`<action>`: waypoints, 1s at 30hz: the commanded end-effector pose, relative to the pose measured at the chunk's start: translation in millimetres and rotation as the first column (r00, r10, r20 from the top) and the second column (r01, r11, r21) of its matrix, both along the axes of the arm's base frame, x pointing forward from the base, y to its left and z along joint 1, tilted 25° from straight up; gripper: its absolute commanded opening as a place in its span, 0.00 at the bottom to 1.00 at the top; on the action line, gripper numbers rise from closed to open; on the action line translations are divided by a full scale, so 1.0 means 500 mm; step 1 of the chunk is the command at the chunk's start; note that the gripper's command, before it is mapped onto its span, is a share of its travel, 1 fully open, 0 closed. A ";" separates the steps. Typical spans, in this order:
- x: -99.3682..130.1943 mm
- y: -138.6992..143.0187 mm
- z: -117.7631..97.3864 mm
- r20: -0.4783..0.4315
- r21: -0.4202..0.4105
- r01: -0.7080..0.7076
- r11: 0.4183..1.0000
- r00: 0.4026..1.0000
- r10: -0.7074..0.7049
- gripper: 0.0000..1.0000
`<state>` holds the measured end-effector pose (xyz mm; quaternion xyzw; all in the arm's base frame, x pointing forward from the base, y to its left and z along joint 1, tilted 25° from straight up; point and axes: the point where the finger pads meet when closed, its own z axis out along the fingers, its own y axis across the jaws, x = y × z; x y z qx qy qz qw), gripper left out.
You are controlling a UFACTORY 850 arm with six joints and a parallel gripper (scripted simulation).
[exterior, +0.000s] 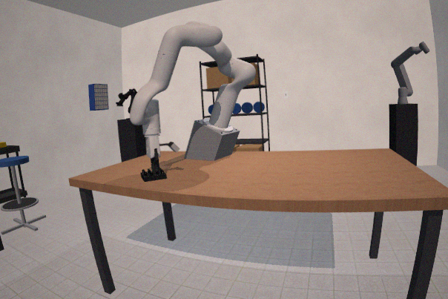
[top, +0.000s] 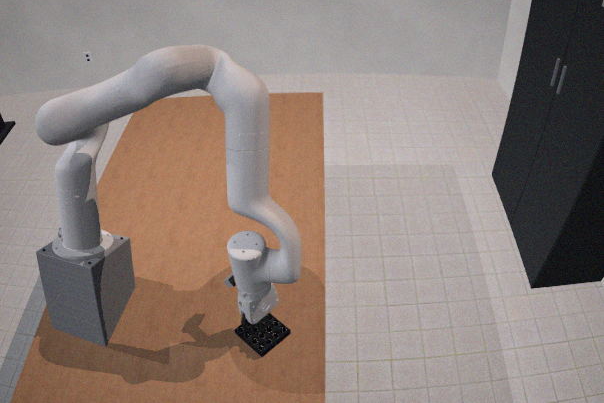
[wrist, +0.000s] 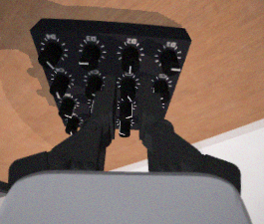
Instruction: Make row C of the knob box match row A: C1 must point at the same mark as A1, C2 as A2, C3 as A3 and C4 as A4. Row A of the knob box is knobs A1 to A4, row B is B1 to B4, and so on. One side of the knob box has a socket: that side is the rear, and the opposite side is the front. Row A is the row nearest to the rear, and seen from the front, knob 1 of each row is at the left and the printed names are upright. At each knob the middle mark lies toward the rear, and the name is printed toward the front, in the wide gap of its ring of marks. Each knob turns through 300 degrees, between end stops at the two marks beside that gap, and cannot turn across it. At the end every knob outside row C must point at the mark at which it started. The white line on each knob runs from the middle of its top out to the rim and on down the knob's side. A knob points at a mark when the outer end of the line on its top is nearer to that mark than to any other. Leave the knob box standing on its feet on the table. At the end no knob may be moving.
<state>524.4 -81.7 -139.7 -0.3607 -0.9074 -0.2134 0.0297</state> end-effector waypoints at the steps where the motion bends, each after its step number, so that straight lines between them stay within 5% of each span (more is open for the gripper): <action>1: 0.002 -0.001 0.001 0.001 -0.001 0.000 1.000 1.000 0.000 0.19; 4: 0.002 -0.001 0.001 0.001 -0.001 0.000 1.000 1.000 0.000 0.19; 5: 0.002 -0.001 0.001 0.001 -0.001 0.000 1.000 1.000 0.000 0.08; 30: 0.002 -0.001 0.001 0.001 -0.001 0.000 1.000 1.000 0.000 0.08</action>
